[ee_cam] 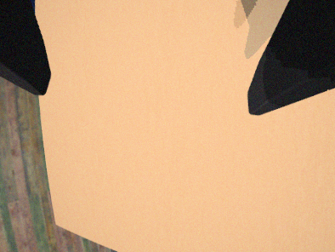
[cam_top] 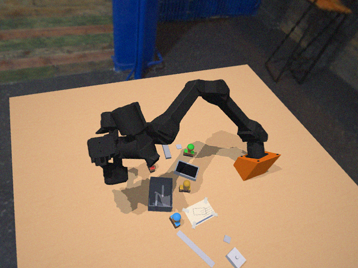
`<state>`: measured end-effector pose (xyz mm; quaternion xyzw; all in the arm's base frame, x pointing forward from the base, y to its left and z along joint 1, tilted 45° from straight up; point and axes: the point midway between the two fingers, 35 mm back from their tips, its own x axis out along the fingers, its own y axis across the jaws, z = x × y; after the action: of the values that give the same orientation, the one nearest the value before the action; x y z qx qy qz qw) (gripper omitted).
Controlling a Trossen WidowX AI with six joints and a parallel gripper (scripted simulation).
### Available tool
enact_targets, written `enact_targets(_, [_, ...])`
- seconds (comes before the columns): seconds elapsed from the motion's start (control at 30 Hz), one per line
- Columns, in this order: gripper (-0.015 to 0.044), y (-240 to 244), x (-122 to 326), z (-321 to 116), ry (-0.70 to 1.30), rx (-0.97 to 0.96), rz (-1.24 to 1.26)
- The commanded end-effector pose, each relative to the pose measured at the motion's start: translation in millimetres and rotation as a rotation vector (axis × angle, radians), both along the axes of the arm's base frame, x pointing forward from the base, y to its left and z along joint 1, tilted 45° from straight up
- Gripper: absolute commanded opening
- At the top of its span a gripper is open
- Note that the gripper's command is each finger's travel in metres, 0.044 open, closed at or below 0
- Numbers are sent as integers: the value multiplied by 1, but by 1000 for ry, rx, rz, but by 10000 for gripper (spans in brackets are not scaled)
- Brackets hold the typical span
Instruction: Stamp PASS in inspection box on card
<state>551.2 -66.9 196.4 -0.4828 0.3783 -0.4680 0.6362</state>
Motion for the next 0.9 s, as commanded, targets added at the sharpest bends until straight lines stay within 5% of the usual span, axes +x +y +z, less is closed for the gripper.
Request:
enact_targets(0.0, [374, -1, -1, 0, 1, 2, 2])
enact_targets(0.2, [222, -20, -29, 0, 46, 84, 61])
enact_targets(0.87, [222, -61, -236, -41, 201, 558, -97])
